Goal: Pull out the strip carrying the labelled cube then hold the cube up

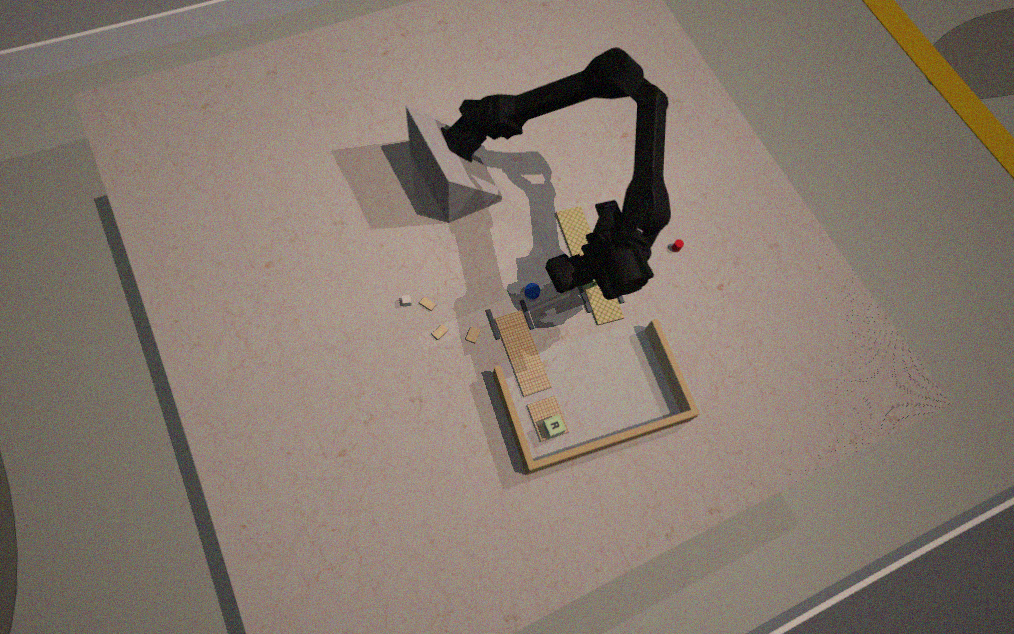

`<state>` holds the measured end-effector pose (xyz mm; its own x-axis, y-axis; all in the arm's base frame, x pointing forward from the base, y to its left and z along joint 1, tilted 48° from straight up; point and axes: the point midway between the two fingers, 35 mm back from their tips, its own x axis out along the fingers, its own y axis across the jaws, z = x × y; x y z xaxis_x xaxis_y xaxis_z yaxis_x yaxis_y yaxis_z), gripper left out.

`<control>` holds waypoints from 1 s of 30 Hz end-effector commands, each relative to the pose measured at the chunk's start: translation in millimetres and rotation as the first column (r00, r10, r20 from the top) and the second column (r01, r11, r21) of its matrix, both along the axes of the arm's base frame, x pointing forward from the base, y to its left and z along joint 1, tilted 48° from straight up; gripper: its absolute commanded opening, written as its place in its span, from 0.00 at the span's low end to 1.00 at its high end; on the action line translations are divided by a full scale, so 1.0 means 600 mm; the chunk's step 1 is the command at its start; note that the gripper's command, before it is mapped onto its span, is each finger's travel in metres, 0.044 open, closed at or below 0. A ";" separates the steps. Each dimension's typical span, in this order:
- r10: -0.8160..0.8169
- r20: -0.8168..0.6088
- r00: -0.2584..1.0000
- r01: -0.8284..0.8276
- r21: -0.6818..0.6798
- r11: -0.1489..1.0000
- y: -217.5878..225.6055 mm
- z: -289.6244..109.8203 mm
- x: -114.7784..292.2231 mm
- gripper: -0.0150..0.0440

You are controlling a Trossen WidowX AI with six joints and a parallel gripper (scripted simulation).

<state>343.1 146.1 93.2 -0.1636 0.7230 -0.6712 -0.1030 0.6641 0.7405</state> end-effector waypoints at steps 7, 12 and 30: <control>0.000 0.008 1.000 0.000 -0.005 1.000 -0.029 -0.010 -0.049 0.25; 0.000 0.007 1.000 0.000 -0.005 1.000 -0.040 -0.018 -0.076 0.25; 0.000 0.004 1.000 0.000 -0.007 1.000 -0.099 0.009 -0.109 0.25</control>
